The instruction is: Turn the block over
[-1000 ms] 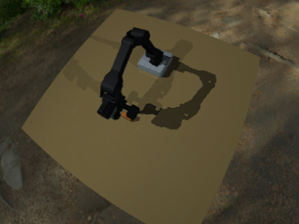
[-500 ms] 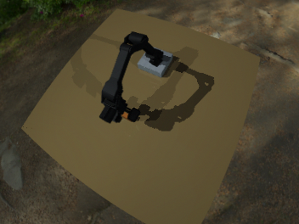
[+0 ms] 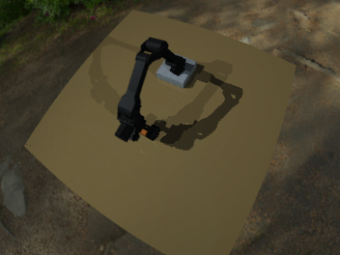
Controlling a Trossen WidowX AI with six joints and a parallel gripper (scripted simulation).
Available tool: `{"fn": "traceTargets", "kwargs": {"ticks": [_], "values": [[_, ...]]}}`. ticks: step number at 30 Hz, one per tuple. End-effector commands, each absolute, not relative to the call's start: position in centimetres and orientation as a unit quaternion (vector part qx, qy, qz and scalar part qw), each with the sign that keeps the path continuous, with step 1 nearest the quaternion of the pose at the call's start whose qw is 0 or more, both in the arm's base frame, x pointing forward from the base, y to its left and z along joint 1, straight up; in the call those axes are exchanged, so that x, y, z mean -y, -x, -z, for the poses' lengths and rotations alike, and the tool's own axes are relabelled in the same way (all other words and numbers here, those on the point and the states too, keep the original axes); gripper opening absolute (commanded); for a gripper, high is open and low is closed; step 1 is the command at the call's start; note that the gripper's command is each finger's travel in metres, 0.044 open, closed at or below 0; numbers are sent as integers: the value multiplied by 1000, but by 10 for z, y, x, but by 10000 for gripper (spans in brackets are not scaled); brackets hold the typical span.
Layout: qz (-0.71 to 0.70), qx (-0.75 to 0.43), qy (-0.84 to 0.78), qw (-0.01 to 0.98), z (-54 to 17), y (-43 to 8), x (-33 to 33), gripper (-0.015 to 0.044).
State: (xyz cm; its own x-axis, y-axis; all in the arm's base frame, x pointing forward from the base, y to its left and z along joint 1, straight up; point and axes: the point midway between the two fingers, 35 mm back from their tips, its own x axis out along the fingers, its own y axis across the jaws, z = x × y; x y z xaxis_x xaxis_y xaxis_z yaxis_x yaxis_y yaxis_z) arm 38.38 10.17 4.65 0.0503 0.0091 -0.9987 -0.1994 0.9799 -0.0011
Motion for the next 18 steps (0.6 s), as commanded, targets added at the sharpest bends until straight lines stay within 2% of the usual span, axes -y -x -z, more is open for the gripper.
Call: {"fn": "traceTargets", "kwargs": {"ticks": [1,13,18], "values": [[-74,-689,69,717,-36,-382,-102,440],[-74,-690,69,717,-19,-382,-102,440],[-74,-690,69,717,-19,-382,-102,309]]}}
